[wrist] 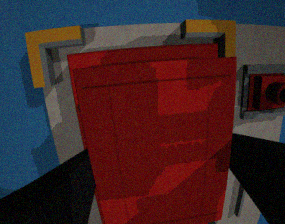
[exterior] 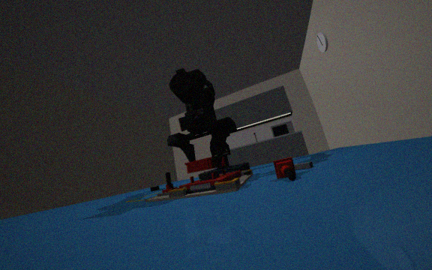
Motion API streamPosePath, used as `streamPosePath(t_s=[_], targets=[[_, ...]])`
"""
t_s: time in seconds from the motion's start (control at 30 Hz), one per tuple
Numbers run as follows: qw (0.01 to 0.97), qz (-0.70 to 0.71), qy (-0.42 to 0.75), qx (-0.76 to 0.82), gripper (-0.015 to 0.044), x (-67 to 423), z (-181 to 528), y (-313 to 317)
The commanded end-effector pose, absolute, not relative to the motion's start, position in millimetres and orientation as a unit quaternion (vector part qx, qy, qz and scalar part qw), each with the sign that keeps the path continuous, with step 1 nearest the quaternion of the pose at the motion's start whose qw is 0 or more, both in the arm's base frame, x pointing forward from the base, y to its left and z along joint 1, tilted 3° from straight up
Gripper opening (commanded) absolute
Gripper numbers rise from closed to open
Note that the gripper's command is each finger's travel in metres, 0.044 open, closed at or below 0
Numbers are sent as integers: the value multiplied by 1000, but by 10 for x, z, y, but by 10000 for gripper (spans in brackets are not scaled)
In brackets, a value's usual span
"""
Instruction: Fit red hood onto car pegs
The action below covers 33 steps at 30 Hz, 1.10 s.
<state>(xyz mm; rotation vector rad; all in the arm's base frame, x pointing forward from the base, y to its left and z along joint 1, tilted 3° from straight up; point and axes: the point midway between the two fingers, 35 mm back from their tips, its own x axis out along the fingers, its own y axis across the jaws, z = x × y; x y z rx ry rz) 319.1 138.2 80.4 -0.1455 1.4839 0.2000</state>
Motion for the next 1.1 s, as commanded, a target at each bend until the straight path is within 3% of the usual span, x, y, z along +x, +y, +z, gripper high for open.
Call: streamPosePath(t_s=[0.0, 1.07], targets=[[730, 90, 675, -67, 0, 3188, 786, 1377], [730, 90, 675, -67, 0, 3200, 648, 1386]])
